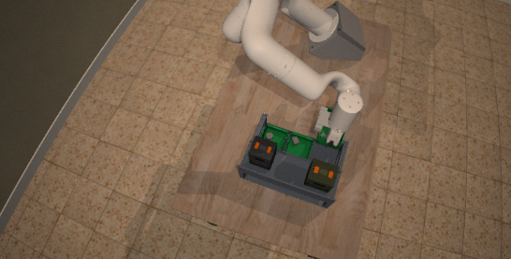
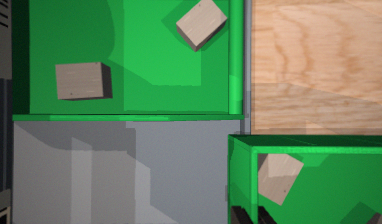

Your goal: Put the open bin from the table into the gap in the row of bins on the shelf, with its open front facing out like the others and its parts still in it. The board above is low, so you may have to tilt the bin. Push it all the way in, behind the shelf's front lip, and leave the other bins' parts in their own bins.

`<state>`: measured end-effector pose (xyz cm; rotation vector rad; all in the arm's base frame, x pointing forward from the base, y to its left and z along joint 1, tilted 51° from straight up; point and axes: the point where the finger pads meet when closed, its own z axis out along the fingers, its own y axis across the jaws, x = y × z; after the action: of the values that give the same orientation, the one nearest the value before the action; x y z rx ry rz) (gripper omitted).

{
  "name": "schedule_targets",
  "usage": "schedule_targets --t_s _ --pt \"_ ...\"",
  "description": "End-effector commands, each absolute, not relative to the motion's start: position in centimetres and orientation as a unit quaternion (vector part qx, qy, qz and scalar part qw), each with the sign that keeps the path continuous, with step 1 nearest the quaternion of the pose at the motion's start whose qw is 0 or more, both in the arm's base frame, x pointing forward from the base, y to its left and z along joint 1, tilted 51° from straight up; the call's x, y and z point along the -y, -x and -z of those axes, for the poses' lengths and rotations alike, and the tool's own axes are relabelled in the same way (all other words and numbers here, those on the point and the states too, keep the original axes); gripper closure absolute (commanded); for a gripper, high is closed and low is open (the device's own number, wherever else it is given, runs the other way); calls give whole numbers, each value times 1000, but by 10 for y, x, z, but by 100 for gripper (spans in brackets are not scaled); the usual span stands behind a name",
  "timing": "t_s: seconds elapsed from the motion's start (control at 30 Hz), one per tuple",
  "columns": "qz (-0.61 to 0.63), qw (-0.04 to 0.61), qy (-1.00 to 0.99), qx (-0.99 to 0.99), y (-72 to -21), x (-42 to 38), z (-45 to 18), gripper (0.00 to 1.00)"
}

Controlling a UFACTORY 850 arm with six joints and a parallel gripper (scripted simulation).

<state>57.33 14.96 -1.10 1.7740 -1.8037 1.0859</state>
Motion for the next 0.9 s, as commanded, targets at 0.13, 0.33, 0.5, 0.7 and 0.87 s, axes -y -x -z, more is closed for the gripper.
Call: schedule_targets --t_s 0.13,0.33,0.5,0.7,0.87 --pt "-387 192 -632 643 -574 -151 10 100" --pt "-387 192 -632 643 -584 -152 8 100" --pt "-387 192 -632 643 -584 -152 8 100" --pt "-387 192 -632 643 -584 -152 8 100" --pt "-395 185 -635 638 -583 -151 9 100"
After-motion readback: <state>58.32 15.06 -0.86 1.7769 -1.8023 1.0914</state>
